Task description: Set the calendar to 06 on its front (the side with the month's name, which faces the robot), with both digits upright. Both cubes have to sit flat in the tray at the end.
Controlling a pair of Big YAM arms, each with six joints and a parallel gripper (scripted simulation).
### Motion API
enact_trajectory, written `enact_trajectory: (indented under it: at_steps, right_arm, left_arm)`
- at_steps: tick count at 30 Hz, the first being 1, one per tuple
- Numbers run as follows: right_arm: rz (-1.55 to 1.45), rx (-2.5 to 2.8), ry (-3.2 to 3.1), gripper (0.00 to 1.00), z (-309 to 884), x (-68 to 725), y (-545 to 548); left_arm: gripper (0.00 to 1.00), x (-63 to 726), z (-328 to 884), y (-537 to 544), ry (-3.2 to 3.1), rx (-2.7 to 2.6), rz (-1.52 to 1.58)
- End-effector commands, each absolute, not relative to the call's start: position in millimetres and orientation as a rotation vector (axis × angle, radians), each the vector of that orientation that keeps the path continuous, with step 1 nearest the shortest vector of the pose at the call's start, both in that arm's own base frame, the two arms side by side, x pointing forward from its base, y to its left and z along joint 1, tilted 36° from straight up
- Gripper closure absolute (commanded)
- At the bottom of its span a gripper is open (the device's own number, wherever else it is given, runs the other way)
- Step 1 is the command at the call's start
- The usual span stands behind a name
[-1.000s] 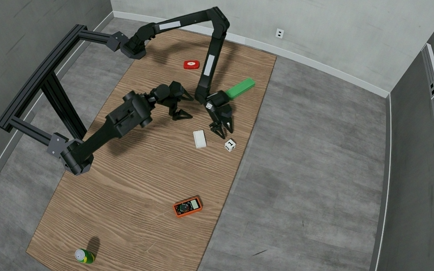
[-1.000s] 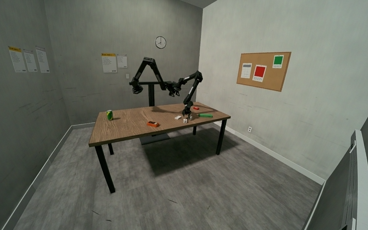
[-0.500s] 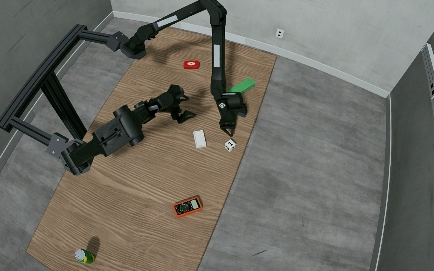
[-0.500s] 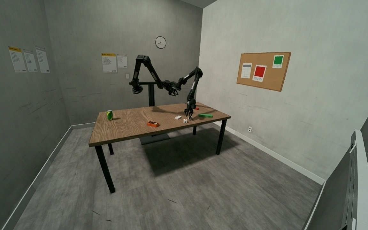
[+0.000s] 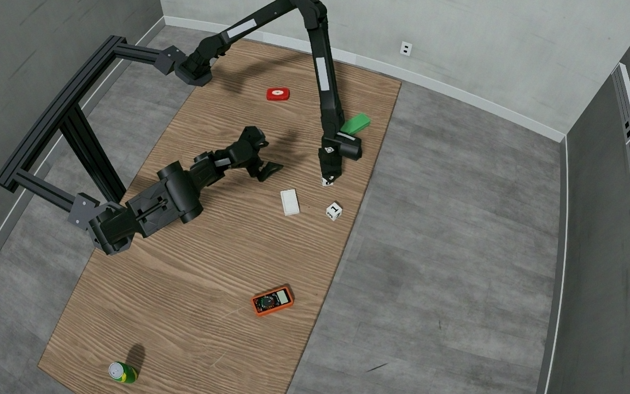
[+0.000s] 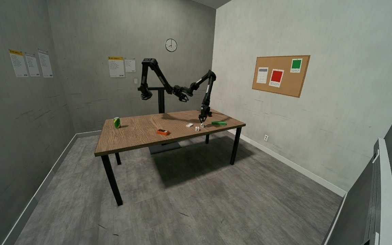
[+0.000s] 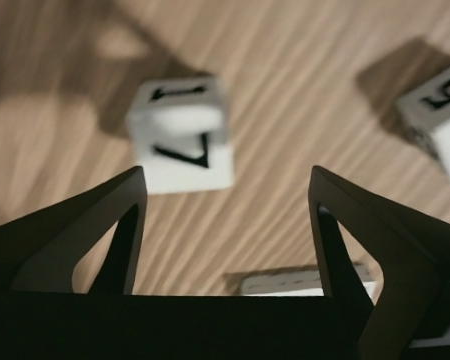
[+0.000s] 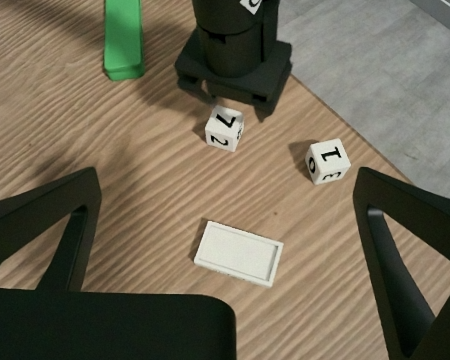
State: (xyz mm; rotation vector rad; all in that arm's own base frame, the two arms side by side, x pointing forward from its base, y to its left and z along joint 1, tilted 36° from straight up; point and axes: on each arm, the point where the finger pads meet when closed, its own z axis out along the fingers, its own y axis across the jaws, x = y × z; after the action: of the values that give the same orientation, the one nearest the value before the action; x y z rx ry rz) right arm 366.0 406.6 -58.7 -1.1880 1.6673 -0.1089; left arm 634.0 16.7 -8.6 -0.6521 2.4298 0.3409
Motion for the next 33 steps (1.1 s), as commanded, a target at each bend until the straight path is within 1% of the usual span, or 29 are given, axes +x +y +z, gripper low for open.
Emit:
enact_trajectory:
  at_steps: [1,14,33]
  right_arm:
    - [-0.118,-1.217,1.667,0.00,-63,363,408]
    - [-0.114,-1.206,1.659,0.00,-60,364,409]
    - [-0.114,-1.206,1.659,0.00,-60,364,409]
  left_arm:
    - [0.36,630,-20,42,2.440,-0.789,0.378]
    - [0.36,636,-6,42,2.423,-0.757,0.374]
    - [0.36,648,-36,56,2.440,-0.743,0.380]
